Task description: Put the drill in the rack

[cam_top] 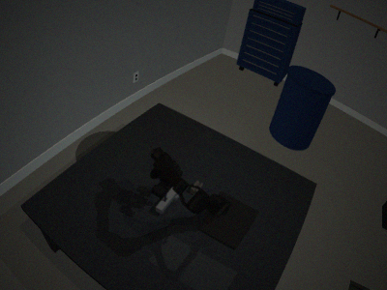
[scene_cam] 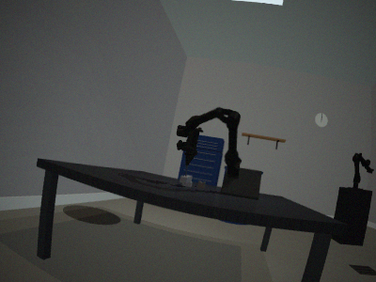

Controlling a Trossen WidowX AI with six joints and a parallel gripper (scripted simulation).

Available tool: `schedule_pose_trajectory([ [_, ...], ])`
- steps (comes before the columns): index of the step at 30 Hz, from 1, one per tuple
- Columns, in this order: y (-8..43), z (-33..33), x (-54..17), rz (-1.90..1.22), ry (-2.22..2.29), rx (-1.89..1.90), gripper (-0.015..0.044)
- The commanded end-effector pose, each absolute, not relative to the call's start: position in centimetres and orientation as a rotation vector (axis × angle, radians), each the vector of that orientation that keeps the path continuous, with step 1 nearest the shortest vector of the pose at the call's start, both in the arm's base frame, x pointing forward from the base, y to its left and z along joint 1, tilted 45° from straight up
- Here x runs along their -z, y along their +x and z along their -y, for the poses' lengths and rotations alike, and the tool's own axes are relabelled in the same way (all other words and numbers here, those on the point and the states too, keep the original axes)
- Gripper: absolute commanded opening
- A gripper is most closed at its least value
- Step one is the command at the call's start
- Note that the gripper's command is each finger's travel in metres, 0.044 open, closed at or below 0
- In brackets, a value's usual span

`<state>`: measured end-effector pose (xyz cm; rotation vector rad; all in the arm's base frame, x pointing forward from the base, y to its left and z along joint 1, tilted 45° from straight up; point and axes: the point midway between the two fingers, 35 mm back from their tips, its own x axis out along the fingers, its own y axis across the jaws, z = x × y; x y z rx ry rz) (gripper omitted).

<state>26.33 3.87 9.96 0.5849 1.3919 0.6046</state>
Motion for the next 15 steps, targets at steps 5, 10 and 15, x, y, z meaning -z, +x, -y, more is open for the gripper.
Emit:
schedule_pose_trajectory([
  [5,25.67,-4.89,-8.97,-1.426,0.587,-0.622,0.0],
  [10,25.65,-5.0,-8.85,-1.426,0.587,-0.622,0.0],
  [15,25.64,-5.11,-8.74,-1.426,0.587,-0.623,0.0],
])
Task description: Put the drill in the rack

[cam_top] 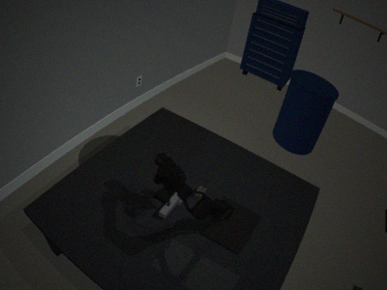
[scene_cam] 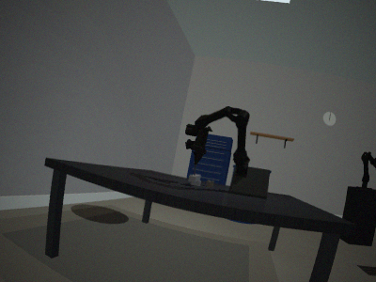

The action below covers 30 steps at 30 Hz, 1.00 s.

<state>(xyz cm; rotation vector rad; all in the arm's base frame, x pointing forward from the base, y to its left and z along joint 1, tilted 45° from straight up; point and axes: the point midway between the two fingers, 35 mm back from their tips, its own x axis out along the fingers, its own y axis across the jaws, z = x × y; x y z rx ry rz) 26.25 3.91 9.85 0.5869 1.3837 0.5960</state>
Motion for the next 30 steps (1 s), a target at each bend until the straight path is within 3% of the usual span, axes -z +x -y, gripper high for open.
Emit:
schedule_pose_trajectory([
  [1,25.63,-5.13,-8.71,-1.426,0.587,-0.623,0.0],
  [30,25.62,-5.98,-7.98,-1.426,0.587,-0.623,0.0],
])
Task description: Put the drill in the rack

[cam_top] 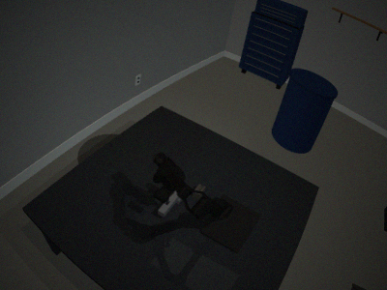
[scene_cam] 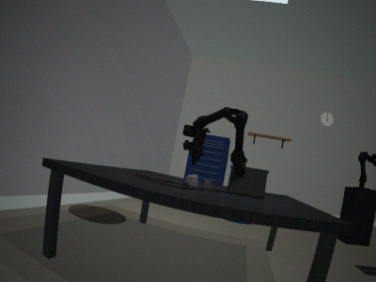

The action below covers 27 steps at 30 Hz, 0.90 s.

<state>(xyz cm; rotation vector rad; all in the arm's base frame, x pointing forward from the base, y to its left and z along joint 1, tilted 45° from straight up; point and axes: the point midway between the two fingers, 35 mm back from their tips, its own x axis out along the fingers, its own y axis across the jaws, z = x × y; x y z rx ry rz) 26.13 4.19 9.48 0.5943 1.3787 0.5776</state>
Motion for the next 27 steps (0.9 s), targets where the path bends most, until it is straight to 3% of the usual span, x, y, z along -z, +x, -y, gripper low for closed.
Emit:
schedule_pose_trajectory([
  [1,25.6,-6.0,-7.9,-1.426,0.587,-0.623,0.0],
  [9,25.6,-6.4,-7.6,-1.425,0.588,-0.623,0.0],
  [20,26.1,-0.8,-13.0,-1.427,0.586,-0.621,0.0289],
  [25,26.8,-0.6,-11.1,-1.366,0.484,-0.699,0.042],
  [27,27.3,0.1,-9.1,-1.294,0.343,-0.81,0.044],
])
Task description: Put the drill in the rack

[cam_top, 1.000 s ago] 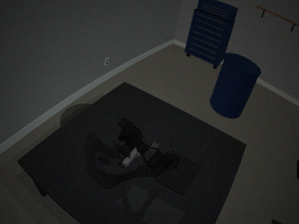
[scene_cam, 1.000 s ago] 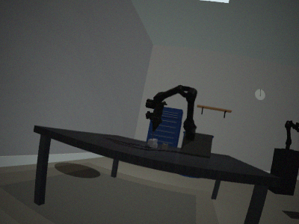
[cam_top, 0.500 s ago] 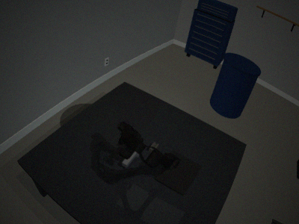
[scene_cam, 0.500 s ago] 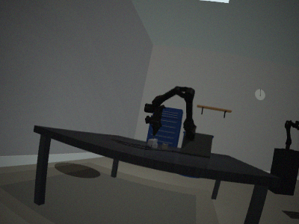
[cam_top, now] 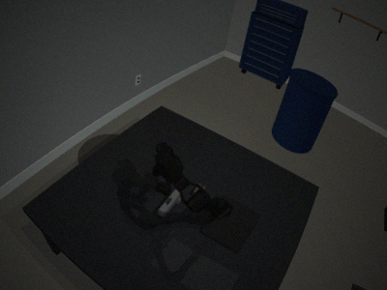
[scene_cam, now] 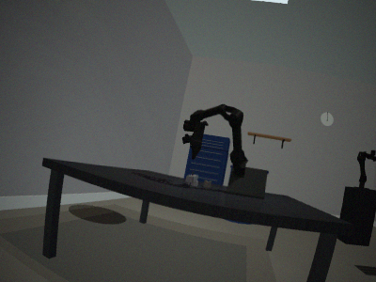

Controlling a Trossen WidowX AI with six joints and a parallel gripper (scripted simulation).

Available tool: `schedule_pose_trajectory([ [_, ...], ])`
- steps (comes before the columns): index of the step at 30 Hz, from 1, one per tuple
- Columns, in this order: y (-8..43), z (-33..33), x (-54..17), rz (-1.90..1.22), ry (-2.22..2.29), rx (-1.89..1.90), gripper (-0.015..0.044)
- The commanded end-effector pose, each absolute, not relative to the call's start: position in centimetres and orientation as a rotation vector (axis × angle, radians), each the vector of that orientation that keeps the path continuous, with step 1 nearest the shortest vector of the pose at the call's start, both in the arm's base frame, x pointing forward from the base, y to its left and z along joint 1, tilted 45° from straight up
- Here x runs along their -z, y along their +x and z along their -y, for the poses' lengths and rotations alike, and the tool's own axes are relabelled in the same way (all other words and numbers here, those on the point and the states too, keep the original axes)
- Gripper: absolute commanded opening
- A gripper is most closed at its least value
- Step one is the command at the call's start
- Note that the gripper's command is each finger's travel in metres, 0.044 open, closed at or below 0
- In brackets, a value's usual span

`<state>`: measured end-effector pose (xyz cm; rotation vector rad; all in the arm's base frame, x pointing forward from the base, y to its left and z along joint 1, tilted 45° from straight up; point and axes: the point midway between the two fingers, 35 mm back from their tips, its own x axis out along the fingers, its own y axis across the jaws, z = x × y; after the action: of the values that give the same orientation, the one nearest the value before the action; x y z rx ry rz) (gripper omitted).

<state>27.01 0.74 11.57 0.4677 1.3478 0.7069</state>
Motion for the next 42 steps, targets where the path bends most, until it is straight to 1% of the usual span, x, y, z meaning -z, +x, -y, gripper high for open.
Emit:
schedule_pose_trajectory([
  [1,27.5,0.5,-8.1,-1.256,0.272,-0.863,0.044],
  [10,27.7,3.2,0.9,-0.843,-0.349,-1.282,0.044],
  [18,26.8,4.1,5.1,-0.582,-0.658,-1.449,0.044],
  [42,26.8,3.8,5.5,-0.575,-0.667,-1.453,0.044],
])
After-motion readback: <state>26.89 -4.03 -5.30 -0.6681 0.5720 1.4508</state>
